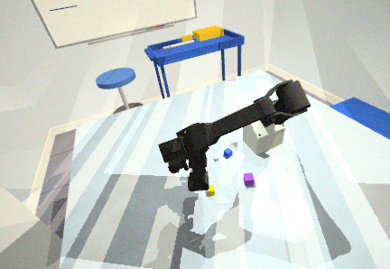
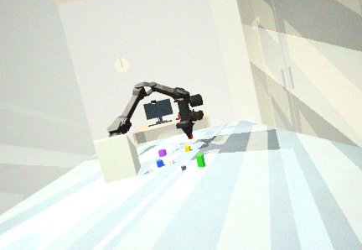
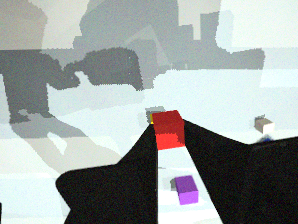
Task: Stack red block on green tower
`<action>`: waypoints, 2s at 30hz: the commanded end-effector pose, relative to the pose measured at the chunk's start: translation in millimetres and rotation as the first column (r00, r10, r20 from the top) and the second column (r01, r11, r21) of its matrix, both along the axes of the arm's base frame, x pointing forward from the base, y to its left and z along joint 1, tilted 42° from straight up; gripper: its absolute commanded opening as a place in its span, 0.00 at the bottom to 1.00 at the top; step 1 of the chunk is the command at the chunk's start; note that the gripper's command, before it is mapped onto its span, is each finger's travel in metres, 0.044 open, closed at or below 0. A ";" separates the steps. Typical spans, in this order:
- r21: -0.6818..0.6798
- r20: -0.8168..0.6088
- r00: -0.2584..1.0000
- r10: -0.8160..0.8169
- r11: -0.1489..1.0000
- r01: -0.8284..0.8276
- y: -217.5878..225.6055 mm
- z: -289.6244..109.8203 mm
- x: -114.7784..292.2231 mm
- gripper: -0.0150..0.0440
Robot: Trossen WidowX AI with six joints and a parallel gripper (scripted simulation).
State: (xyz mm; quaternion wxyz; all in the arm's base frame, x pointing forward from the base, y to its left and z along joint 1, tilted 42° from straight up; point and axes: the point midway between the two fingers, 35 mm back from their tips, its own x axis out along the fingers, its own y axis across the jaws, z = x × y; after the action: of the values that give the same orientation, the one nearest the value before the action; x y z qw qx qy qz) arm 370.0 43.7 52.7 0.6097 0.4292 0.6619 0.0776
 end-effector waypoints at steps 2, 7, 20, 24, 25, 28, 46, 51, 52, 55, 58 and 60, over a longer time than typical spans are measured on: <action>0.002 0.010 1.000 0.002 1.000 -0.002 -15.9 21.5 -2.2 0.25; 0.001 0.010 1.000 0.002 1.000 -0.002 -31.5 38.6 -5.0 0.25; -0.011 0.013 1.000 0.000 1.000 0.000 -49.6 30.4 -1.4 0.25; -0.029 0.016 1.000 -0.001 1.000 0.001 -72.2 14.5 2.8 0.25; -0.032 0.016 1.000 -0.001 0.999 0.002 -77.6 10.4 3.5 0.25; -0.036 0.015 1.000 -0.002 0.999 0.002 -93.2 -2.0 5.3 0.25; -0.023 0.008 1.000 0.000 1.000 0.000 -186.7 -90.9 -18.0 0.25; -0.013 0.010 1.000 0.001 1.000 -0.001 -205.7 -112.7 -29.2 0.25; -0.012 0.010 1.000 0.002 1.000 -0.001 -207.4 -114.8 -30.4 0.25; -0.012 0.010 1.000 0.002 1.000 -0.001 -208.0 -115.5 -30.8 0.25; -0.010 0.010 1.000 0.002 1.000 -0.002 -201.7 -122.6 -29.3 0.25; -0.009 0.011 1.000 0.002 1.000 -0.002 -193.4 -131.8 -27.6 0.25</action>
State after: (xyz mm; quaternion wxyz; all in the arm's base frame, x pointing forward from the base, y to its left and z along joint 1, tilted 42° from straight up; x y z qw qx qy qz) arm 342.4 -161.8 -65.1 0.6215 0.4229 0.6554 0.0735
